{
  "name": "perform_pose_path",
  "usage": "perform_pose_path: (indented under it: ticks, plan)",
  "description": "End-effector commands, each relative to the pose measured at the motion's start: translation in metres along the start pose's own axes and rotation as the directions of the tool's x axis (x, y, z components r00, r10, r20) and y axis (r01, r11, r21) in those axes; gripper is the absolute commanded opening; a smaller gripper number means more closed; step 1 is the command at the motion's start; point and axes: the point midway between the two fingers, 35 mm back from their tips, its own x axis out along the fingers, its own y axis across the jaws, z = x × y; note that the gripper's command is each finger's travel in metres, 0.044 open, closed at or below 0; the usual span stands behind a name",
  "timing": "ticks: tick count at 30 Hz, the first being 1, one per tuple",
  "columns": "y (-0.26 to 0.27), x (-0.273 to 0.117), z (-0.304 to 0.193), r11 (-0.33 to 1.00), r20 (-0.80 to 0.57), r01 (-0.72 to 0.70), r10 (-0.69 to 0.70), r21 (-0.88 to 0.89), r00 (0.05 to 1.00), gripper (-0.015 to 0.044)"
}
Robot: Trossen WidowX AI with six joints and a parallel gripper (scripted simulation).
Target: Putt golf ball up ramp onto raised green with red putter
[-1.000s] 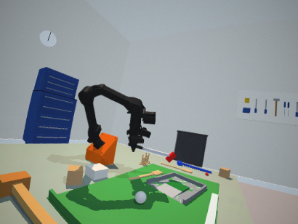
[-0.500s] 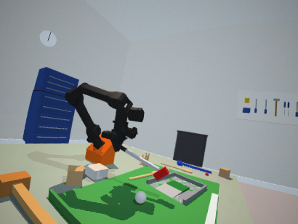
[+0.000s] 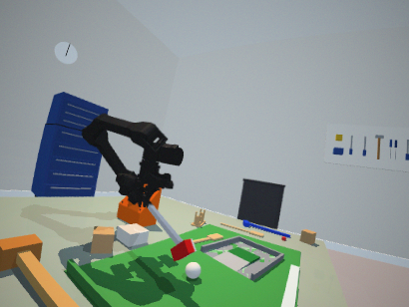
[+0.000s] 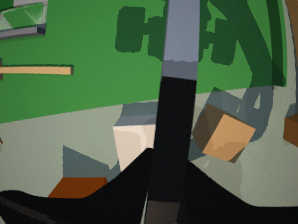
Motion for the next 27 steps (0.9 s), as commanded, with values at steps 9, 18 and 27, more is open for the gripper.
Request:
perform_pose_path:
  ticks: [9,18,27]
  plan:
    - [-0.003,0.035,0.001,1.0,0.013,0.004,-0.004,0.014,1.0,0.0]
    - [-0.003,0.045,0.001,1.0,0.013,0.003,-0.003,0.014,1.0,0.0]
    - [-0.003,0.06,0.001,1.0,0.013,0.004,-0.004,0.015,1.0,0.0]
